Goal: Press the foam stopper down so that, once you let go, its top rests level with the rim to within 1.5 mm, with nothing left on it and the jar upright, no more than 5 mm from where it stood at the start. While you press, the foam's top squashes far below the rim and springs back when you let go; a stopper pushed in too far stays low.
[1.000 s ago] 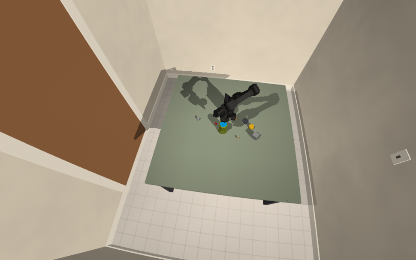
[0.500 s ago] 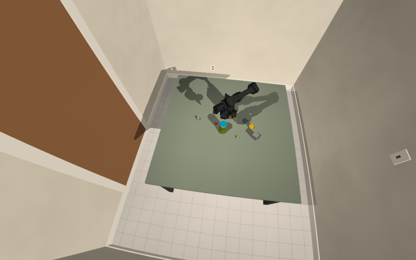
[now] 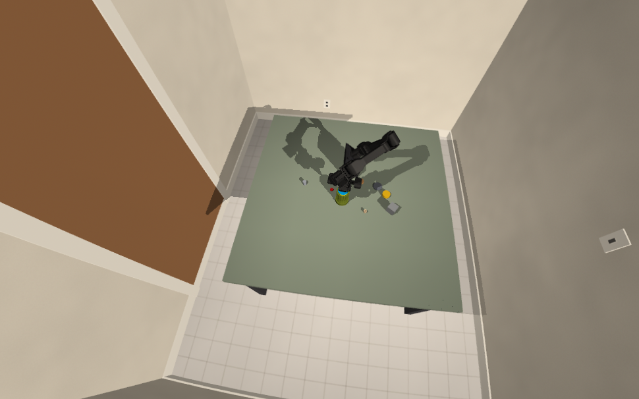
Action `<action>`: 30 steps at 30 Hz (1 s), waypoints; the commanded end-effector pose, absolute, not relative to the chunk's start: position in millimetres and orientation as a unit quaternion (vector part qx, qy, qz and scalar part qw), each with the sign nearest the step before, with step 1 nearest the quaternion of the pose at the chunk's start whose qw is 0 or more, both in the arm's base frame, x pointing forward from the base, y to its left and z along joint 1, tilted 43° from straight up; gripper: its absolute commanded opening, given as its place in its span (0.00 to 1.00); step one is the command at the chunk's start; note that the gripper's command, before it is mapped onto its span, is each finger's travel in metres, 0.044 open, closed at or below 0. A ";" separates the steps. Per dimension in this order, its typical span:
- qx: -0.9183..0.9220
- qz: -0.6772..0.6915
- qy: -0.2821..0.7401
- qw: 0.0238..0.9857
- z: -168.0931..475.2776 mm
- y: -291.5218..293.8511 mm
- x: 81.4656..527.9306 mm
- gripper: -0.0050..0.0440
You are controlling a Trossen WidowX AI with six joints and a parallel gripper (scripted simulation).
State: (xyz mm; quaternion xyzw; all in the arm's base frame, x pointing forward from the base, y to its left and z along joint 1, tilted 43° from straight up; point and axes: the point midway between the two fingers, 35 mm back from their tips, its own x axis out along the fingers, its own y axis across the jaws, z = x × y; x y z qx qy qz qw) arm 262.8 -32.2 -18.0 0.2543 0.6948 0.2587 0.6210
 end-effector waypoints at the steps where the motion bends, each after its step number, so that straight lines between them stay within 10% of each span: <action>1: 0.259 0.257 0.693 0.622 -20.9 -29.8 262.6 0.10; 30: 0.259 0.258 0.693 0.622 -31.4 -19.8 260.7 0.10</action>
